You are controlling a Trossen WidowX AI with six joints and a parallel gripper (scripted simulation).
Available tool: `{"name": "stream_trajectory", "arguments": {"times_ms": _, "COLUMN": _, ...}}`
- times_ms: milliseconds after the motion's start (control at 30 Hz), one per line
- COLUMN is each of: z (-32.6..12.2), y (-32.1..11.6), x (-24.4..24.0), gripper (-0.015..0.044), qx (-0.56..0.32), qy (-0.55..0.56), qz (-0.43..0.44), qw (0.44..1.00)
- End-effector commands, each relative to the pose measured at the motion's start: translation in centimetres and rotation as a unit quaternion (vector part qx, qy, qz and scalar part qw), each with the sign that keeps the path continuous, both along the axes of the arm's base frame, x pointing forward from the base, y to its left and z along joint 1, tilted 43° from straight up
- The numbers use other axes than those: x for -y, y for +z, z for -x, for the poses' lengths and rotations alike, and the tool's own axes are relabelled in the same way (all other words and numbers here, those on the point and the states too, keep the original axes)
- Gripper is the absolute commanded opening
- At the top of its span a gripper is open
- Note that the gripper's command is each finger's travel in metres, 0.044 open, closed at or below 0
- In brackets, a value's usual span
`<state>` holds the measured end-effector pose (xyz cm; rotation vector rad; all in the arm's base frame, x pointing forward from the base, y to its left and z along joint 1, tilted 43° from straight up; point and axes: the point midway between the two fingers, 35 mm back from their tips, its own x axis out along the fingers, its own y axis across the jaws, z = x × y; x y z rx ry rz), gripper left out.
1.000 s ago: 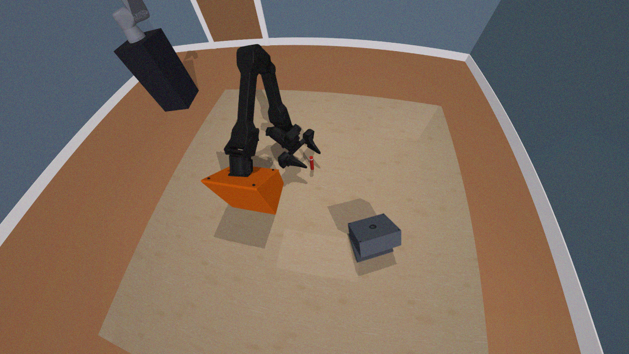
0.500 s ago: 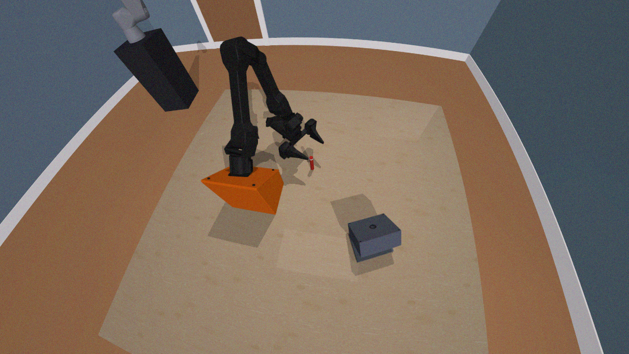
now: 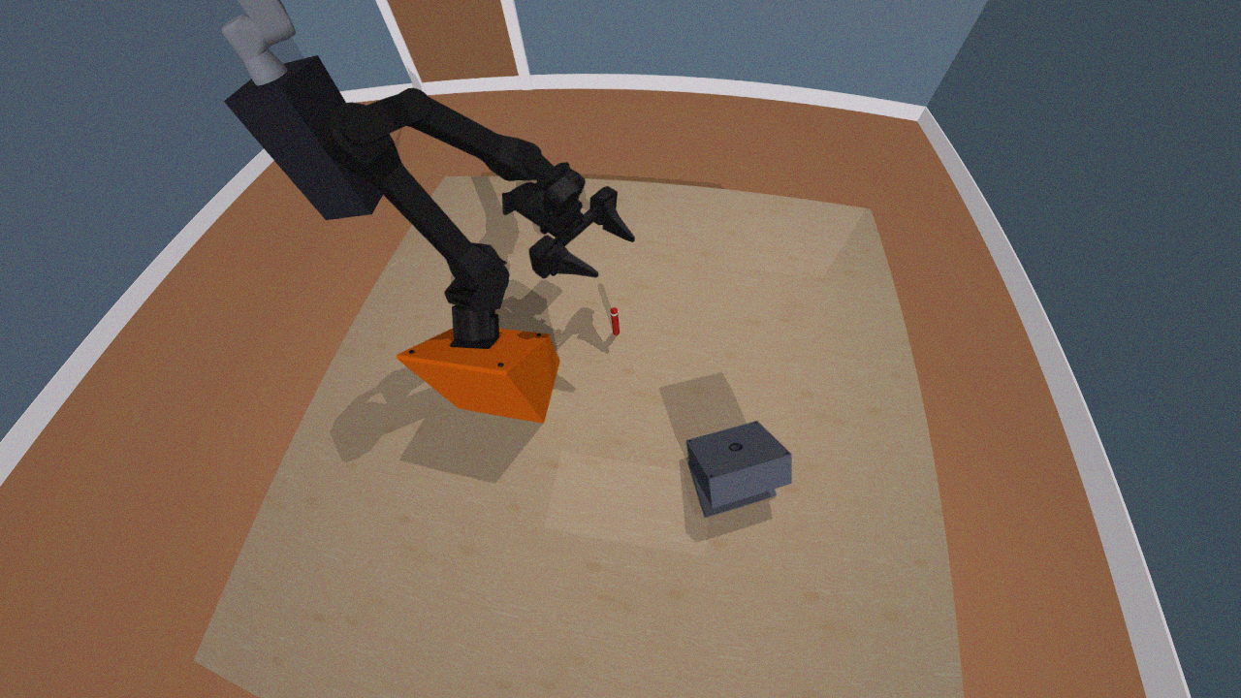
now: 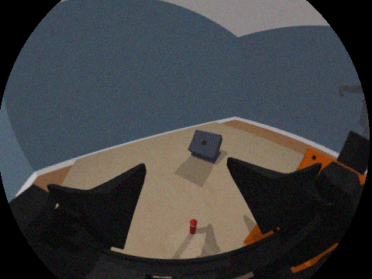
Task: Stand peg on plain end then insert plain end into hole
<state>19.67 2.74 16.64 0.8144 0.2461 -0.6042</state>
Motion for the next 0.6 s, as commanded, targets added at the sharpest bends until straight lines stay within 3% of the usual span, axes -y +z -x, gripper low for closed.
{"name": "stream_trajectory", "arguments": {"times_ms": 0, "z": 0.4, "y": -0.2, "x": 0.6, "gripper": 0.044, "qx": -0.008, "qy": 0.003, "qz": 0.009, "qw": 1.0}}
{"name": "stream_trajectory", "arguments": {"times_ms": 567, "z": 0.4, "y": -5.4, "x": 0.2, "gripper": 0.044, "qx": -0.253, "qy": 0.061, "qz": -0.009, "qw": 0.966}}
